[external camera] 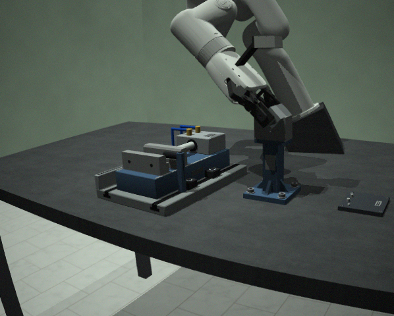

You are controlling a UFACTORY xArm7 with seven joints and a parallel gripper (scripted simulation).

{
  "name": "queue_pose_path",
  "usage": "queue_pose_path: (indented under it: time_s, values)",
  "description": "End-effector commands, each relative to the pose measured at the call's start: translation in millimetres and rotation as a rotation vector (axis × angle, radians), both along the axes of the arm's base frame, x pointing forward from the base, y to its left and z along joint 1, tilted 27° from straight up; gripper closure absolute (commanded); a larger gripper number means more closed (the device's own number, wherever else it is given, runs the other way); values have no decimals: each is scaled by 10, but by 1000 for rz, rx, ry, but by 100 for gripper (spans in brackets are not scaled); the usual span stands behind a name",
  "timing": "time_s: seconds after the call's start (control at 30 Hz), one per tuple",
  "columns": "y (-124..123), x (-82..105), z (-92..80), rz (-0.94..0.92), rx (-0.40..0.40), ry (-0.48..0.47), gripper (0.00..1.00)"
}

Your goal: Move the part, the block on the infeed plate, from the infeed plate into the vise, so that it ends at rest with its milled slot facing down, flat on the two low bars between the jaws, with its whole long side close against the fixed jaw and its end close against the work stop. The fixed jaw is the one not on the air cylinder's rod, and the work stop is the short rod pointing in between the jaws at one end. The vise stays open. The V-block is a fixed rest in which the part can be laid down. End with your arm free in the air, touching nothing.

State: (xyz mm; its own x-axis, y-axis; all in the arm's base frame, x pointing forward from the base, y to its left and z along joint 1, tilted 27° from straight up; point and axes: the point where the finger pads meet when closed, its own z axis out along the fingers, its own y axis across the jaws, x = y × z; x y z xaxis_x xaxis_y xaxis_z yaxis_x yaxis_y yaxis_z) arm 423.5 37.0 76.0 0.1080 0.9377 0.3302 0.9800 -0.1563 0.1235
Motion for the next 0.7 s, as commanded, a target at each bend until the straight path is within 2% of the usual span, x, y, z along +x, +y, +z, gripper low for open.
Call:
queue_pose_path:
  time_s: [0.0, 0.67]
  values:
    - [8, 8, 10, 2, 0, -2, 100]
    - [25, 1, 41, 2, 0, -2, 100]
